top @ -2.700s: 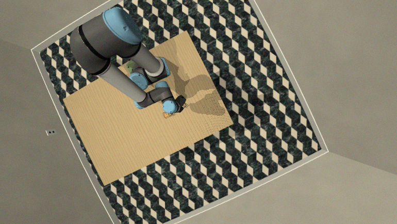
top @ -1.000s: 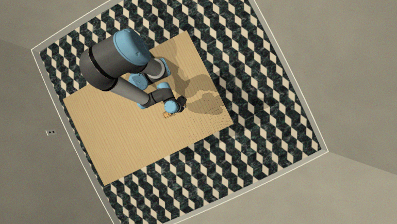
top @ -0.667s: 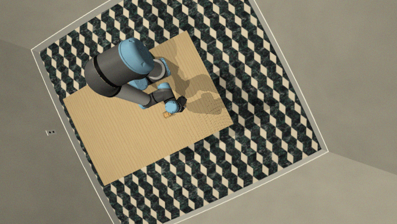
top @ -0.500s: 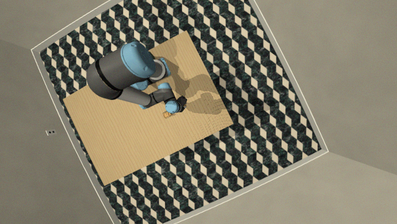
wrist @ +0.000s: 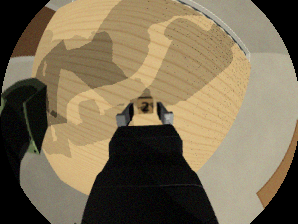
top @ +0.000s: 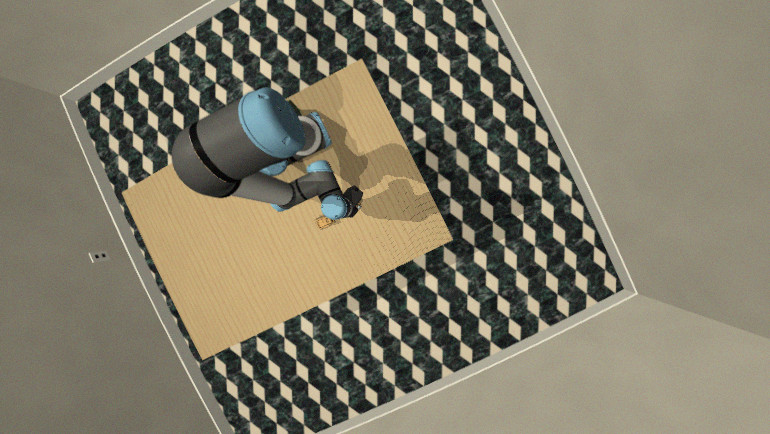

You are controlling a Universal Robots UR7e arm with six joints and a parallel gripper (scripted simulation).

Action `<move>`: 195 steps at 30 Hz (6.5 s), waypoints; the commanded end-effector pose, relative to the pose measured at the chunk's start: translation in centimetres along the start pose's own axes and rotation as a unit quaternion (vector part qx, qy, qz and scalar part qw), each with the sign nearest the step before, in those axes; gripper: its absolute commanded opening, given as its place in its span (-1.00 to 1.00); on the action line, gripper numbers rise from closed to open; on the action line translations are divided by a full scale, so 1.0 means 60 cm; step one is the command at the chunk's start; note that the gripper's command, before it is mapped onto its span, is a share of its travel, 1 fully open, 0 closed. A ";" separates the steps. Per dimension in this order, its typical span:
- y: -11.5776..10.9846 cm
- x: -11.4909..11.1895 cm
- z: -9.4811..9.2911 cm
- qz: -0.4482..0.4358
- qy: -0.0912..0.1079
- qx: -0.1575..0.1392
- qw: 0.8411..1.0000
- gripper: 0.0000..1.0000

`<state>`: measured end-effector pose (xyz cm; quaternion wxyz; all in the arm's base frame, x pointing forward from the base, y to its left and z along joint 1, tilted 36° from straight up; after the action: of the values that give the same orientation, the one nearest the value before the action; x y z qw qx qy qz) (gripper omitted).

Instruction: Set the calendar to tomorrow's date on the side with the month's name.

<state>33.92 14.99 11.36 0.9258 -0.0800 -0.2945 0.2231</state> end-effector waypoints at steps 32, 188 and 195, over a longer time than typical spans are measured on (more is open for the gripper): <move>0.000 0.001 0.000 0.000 -0.001 0.000 1.000 0.80; 0.036 0.002 0.052 -0.001 0.021 -0.380 0.925 0.80; 0.037 0.002 0.052 0.000 0.019 -0.382 0.924 0.80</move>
<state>31.41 17.05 13.30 0.8312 -0.4301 -0.3396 0.0937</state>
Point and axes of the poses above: the point where the finger pads meet when closed, its own z axis back along the fingers, its own x axis across the jaws, y = z × x, the point moved 2 cm from there along z, back along the fingers, and after that the axes turned 3 degrees about z, right-handed, at the moved point
